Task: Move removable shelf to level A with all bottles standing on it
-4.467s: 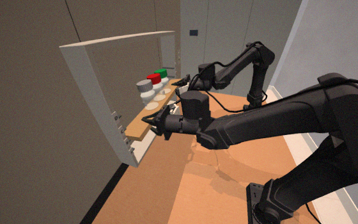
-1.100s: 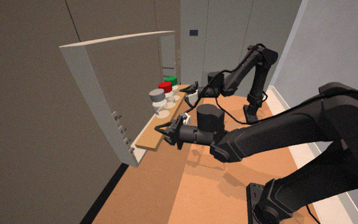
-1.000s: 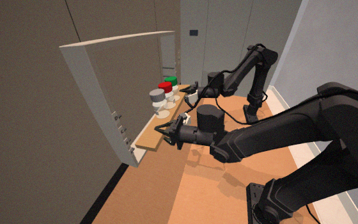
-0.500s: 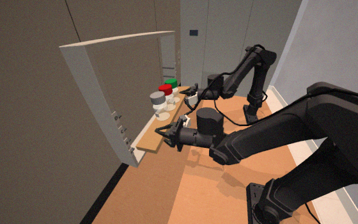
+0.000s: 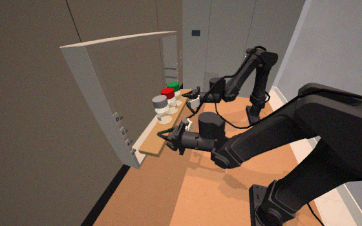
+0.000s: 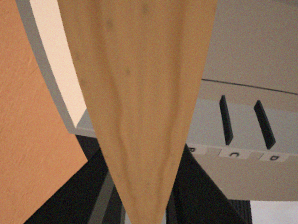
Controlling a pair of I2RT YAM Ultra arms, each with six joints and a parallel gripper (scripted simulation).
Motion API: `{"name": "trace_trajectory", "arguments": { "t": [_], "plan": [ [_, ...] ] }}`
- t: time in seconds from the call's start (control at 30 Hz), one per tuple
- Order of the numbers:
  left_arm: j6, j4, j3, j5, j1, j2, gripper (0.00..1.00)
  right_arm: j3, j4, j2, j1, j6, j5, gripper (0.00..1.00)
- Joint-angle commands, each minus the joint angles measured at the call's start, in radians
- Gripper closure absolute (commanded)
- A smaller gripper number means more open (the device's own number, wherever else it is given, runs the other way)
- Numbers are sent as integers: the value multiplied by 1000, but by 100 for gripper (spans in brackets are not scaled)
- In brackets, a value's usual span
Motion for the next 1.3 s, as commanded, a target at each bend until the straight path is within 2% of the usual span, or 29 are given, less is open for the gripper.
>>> {"name": "trace_trajectory", "arguments": {
  "t": [0.0,1.27],
  "plan": [
    [56,119,15,-14,2,-13,100,14,117,-16,-4,-55,18,100],
    [62,74,171,51,67,91,100,174,55,76,-66,-61,-45,100]
  ]
}}
